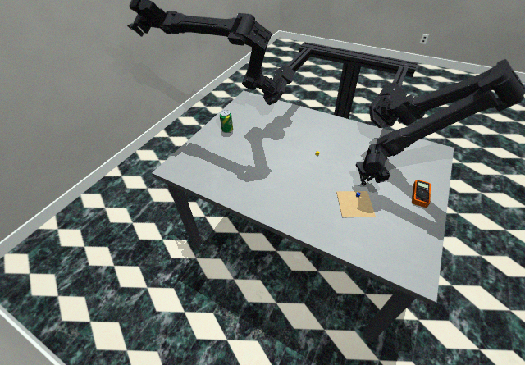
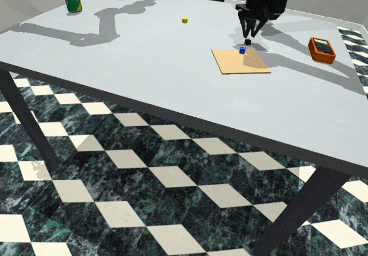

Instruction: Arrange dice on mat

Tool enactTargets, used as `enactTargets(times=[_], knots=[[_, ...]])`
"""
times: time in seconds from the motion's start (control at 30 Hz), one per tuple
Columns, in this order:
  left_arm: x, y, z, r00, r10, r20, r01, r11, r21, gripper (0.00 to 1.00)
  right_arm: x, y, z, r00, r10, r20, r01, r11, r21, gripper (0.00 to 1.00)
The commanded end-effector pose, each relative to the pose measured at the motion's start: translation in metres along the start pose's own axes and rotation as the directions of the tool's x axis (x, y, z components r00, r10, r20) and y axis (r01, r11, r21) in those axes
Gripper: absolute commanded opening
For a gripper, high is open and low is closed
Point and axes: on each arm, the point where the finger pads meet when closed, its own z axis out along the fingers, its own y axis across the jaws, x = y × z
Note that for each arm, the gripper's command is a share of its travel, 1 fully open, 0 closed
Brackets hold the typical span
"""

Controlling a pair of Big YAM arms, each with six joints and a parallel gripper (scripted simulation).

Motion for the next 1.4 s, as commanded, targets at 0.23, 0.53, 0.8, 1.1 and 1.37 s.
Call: enactTargets(times=[0.23,0.53,0.8,1.1,1.37], knots=[[0.003,0.005,0.009,1.000,0.006,-0.008,-0.006,1.000,-0.009,0.30,-0.042,-0.005,-0.003,0.998,0.000,0.063,-0.001,1.000,0.011,1.00],[-0.001,0.002,0.018,1.000,0.000,-0.001,0.000,1.000,-0.005,0.30,-0.042,-0.005,-0.003,0.998,0.000,0.063,-0.001,1.000,0.011,1.00],[-0.002,0.002,0.026,1.000,-0.001,0.000,0.001,1.000,-0.006,0.30,-0.042,-0.005,-0.003,0.998,0.000,0.063,-0.001,1.000,0.011,1.00],[0.000,0.003,0.024,1.000,-0.005,-0.001,0.005,1.000,-0.004,0.30,-0.042,-0.005,-0.003,0.998,0.000,0.063,-0.001,1.000,0.011,1.00],[0.000,0.003,0.024,1.000,-0.005,-0.001,0.005,1.000,-0.004,0.30,-0.042,-0.005,-0.003,0.998,0.000,0.063,-0.001,1.000,0.011,1.00]])
